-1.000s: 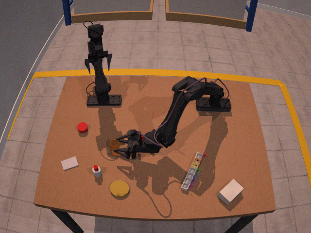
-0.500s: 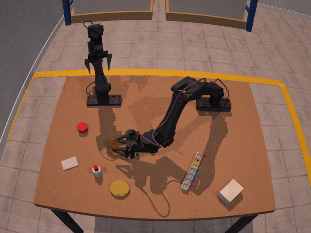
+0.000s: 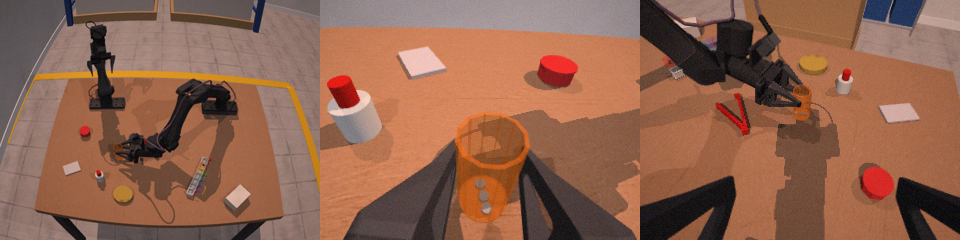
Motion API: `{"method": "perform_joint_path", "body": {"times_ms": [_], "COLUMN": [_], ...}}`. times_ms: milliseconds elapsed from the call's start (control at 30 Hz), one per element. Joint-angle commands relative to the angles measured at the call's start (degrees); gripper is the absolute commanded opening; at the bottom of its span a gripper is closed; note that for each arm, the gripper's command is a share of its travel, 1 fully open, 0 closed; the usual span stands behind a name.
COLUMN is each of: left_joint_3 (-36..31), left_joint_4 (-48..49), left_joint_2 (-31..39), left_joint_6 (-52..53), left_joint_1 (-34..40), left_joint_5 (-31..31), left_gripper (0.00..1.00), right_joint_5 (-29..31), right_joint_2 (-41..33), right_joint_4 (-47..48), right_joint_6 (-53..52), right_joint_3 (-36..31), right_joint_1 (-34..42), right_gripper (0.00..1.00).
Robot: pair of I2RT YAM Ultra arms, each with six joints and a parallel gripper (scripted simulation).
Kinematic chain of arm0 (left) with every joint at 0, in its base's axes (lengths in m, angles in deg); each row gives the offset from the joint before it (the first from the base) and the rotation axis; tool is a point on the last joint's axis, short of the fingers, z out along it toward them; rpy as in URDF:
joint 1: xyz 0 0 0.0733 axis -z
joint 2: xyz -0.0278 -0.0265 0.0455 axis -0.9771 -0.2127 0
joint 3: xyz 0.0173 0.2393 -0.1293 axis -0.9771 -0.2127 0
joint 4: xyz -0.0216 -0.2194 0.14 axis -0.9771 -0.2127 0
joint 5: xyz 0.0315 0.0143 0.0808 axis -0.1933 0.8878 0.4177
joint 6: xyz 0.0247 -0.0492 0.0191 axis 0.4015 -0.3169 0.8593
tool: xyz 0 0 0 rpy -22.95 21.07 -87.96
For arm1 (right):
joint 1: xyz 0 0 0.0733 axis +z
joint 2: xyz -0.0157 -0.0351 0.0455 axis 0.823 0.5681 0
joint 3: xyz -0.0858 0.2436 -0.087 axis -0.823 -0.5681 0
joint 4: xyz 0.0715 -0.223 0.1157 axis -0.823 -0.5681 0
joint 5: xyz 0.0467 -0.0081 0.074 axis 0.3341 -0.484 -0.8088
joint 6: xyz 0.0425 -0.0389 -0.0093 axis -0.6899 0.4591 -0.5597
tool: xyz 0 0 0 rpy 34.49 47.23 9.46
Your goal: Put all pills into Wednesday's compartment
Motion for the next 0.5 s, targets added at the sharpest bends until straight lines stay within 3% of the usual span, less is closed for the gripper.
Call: {"method": "perform_joint_path", "body": {"times_ms": [0,67,167,200,233,300,367,467], "left_joint_3": [0.72,0.72,0.72,0.72,0.72,0.72,0.55,0.09], "left_joint_4": [-0.81,-0.81,-0.81,-0.81,-0.81,-0.81,-1.89,-3.83], "left_joint_2": [0.33,0.33,0.33,0.33,0.33,0.33,1.46,4.14], "left_joint_6": [-0.29,-0.29,-0.29,-0.29,-0.10,-0.10,-0.35,-0.55], "left_joint_1": [0.11,0.11,0.11,0.11,0.04,0.04,0.04,0.05], "left_joint_5": [-0.10,-0.10,-0.10,-0.10,-0.10,-0.10,-0.10,-0.38], "left_gripper": [0.39,0.36,0.02,0.00,0.11,0.11,0.34,0.36], "right_joint_5": [0.51,0.51,0.51,0.51,0.51,0.51,0.51,0.51], "right_joint_2": [-0.10,-0.10,-0.10,-0.10,-0.10,-0.10,-0.10,-0.10], "right_joint_4": [-0.54,-0.54,-0.54,-0.54,-0.54,-0.54,-0.54,-0.54], "right_joint_6": [-0.53,-0.53,-0.53,-0.53,-0.53,-0.53,-0.53,-0.53], "right_joint_3": [-0.66,-0.66,-0.66,-0.66,-0.66,-0.66,-0.66,-0.66], "right_joint_1": [0.71,0.71,0.71,0.71,0.71,0.71,0.71,0.71], "right_gripper": [1.00,1.00,1.00,1.00,1.00,1.00,1.00,1.00]}}
